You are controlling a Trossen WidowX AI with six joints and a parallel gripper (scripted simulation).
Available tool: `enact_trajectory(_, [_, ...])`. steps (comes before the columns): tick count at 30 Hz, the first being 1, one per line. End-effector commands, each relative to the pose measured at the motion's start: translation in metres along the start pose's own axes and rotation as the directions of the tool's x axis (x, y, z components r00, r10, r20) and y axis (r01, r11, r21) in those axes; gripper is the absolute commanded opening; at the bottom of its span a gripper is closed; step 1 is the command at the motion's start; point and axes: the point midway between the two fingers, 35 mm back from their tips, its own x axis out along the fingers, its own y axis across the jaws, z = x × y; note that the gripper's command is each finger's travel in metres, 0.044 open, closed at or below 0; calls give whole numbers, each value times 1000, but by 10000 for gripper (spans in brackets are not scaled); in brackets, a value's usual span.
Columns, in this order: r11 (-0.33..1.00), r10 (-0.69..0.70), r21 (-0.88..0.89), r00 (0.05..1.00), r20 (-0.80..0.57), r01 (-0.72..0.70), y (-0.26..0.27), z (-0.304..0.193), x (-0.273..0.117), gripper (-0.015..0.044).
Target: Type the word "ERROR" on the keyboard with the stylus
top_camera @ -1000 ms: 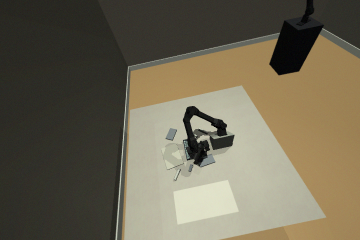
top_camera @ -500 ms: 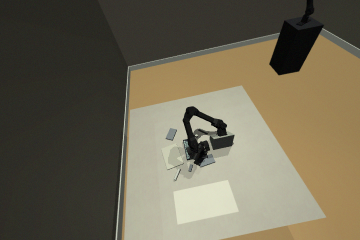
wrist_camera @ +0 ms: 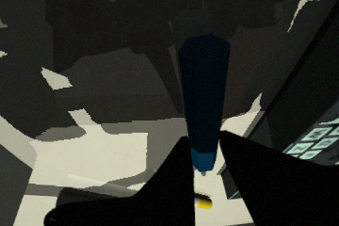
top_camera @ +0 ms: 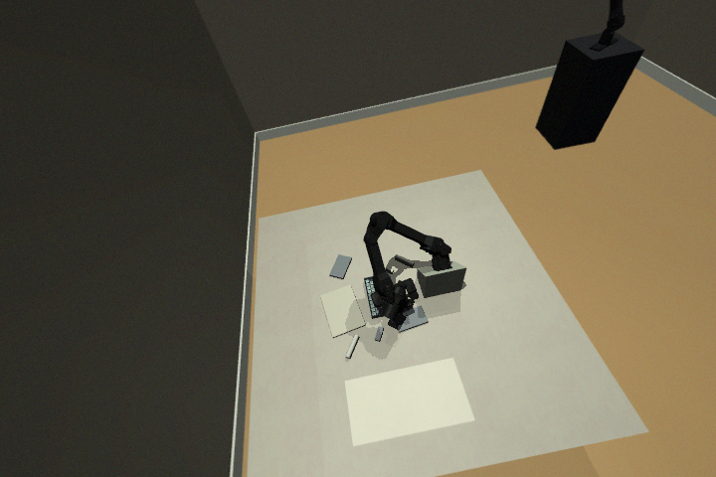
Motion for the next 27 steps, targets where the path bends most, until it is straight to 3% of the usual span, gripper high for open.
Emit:
enact_trajectory(1, [1000, -4, 12, 1000, 8, 4, -2, -7, -14, 0])
enact_trajectory(7, [1000, -2, 13, 1000, 5, 2, -1, -22, -39, 0])
enact_trajectory(16, [1000, -2, 4, 1000, 3, 2, 0, -20, -37, 0])
enact_trajectory(27, [951, 34, 286, 963, 267, -113, 13, 0, -29, 0])
